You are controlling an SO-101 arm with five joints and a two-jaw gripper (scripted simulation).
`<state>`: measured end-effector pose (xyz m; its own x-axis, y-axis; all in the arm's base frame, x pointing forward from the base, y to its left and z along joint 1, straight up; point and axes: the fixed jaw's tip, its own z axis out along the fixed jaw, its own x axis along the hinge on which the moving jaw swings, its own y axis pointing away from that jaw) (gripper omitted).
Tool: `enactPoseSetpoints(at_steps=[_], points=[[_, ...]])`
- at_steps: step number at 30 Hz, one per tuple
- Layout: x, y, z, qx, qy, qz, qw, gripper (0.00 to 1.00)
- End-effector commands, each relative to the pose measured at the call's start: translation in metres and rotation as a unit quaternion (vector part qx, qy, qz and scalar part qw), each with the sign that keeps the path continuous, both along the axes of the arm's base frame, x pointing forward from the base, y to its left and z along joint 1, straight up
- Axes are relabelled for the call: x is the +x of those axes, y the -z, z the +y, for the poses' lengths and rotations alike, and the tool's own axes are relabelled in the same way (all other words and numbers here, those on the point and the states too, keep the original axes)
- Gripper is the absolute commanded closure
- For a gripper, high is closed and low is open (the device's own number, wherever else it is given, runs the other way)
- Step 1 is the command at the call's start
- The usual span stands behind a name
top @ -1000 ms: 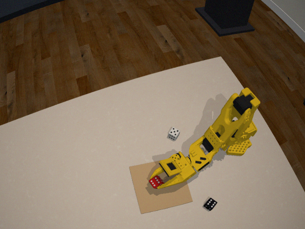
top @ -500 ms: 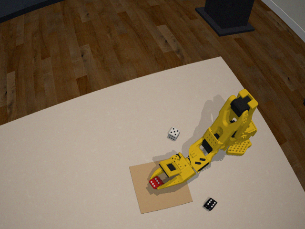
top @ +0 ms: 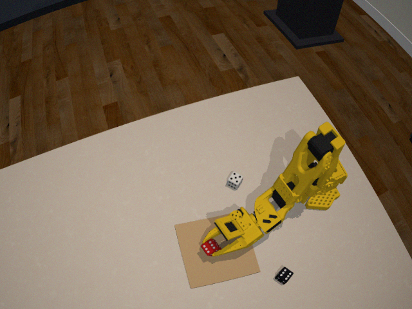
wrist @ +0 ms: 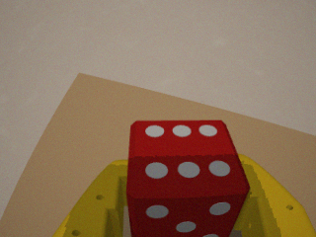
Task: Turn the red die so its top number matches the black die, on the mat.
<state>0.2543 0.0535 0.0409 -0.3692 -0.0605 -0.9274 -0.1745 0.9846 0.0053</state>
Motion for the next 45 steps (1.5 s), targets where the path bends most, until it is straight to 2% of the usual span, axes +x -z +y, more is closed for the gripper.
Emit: enactPoseSetpoints(at_steps=[1, 45], points=[[0.008, -0.012, 0.003, 0.009, -0.001, -0.034, 0.999, 1.0], [0.008, 0.005, 0.003, 0.009, -0.001, -0.034, 0.999, 1.0]])
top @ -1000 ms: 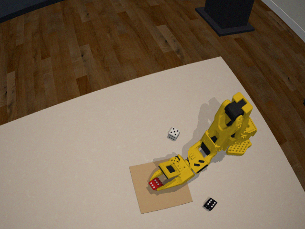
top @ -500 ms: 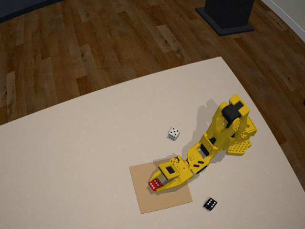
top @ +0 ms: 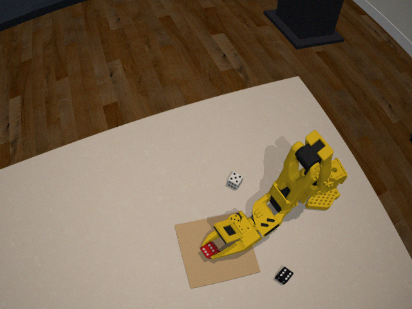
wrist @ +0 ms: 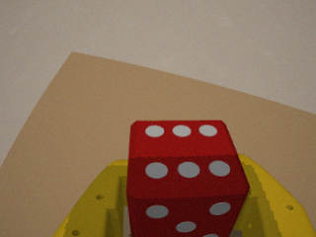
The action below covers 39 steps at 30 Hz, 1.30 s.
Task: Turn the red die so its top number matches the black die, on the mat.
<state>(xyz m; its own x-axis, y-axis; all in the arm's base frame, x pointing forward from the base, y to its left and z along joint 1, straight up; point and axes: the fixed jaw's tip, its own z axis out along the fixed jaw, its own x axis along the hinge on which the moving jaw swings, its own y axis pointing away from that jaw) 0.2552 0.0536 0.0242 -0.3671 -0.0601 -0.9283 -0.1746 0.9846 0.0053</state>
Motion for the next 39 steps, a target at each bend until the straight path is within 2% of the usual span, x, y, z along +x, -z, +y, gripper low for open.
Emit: enactPoseSetpoints(at_steps=[1, 39], points=[[0.0072, -0.0117, 0.0025, 0.009, -0.001, -0.033, 0.999, 1.0], [0.0074, -0.0081, 0.0025, 0.009, -0.001, -0.033, 0.999, 0.99]])
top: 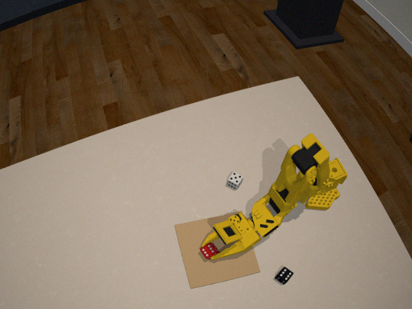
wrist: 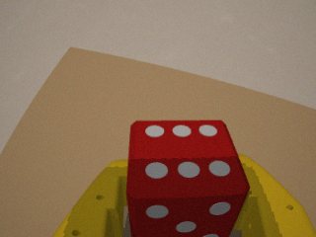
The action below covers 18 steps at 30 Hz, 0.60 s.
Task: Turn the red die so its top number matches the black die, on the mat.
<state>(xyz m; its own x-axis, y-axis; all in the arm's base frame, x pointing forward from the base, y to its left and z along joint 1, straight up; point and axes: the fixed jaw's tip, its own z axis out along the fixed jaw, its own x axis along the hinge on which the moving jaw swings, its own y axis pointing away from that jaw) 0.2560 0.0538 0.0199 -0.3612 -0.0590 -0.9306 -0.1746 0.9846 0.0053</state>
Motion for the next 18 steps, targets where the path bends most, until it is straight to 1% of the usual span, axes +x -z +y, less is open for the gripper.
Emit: enactPoseSetpoints(at_steps=[1, 9, 18], points=[[0.0066, -0.0124, 0.0024, 0.008, -0.001, -0.03, 1.0, 0.98], [0.0066, -0.0124, 0.0024, 0.008, -0.001, -0.03, 1.0, 0.87], [0.0066, -0.0124, 0.0024, 0.008, -0.001, -0.03, 1.0, 0.86]])
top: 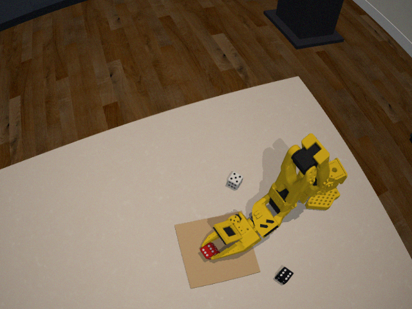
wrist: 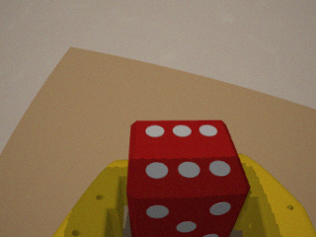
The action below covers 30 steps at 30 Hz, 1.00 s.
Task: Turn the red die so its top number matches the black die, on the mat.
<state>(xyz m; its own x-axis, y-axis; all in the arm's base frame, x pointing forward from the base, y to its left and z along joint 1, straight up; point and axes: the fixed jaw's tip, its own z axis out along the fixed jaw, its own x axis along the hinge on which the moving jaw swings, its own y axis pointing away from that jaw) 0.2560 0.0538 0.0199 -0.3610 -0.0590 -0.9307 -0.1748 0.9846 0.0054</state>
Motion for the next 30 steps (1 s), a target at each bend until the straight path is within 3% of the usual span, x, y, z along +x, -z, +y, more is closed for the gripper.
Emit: enactPoseSetpoints(at_steps=[1, 21, 30], points=[[0.0066, -0.0124, 0.0024, 0.008, -0.001, -0.03, 1.0, 0.85], [0.0066, -0.0124, 0.0024, 0.008, -0.001, -0.03, 1.0, 0.69], [0.0066, -0.0124, 0.0024, 0.008, -0.001, -0.03, 1.0, 0.67]])
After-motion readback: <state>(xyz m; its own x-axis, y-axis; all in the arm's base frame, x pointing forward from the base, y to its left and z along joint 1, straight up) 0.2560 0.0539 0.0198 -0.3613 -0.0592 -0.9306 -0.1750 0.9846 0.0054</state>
